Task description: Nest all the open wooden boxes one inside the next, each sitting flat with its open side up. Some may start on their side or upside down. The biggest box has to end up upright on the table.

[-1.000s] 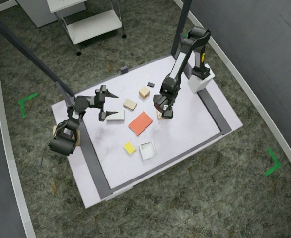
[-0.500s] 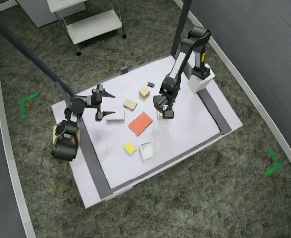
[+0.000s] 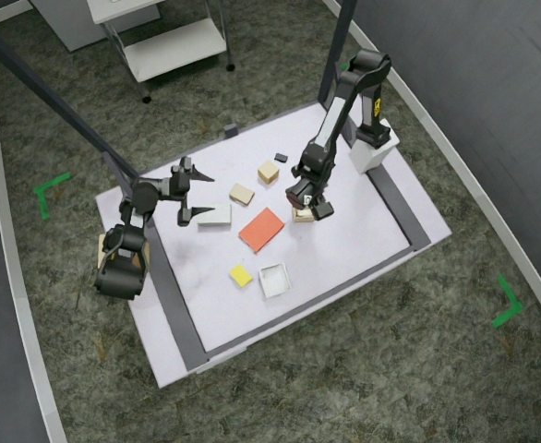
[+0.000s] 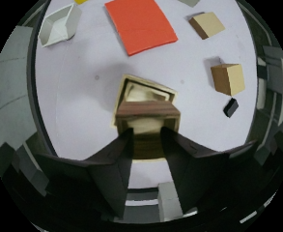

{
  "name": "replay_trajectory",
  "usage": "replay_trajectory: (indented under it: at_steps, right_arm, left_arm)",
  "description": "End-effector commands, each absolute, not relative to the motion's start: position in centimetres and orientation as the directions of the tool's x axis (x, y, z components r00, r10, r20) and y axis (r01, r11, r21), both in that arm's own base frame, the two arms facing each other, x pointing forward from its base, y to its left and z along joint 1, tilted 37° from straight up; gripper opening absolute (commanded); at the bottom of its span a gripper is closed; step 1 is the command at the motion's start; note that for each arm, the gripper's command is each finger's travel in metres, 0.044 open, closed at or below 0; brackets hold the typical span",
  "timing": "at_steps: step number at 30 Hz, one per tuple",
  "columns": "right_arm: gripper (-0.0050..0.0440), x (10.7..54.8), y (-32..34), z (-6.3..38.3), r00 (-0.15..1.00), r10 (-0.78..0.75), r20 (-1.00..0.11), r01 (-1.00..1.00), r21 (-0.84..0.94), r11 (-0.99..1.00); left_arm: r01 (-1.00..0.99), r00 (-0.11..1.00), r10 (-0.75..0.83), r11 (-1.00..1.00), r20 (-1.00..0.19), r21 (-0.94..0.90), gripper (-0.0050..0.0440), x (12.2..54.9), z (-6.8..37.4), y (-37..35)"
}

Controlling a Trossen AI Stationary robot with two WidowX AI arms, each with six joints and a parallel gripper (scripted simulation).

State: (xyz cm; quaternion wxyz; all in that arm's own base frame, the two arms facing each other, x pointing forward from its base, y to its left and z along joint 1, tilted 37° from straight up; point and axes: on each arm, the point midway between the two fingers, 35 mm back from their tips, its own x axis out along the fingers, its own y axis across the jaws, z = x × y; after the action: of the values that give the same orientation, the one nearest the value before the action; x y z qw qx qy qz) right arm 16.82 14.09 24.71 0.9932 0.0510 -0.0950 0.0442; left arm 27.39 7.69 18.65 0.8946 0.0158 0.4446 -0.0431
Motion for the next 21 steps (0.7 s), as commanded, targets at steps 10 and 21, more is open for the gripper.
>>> replay_trajectory:
  at_steps: [10,21]
  right_arm:
    - [0.0400,16.78,14.15,24.80,0.978,0.078,0.193,-0.097,0.092,0.991]
    - [0.0400,16.78,14.15,24.80,0.978,0.078,0.193,-0.097,0.092,0.991]
  left_arm:
    - [-0.214,0.607,-0.058,0.949,-0.792,-0.233,0.0192,27.45,18.96,7.81]
    - [-0.484,0.607,-0.058,0.763,-0.792,-0.427,0.0192,27.44,18.95,7.80]
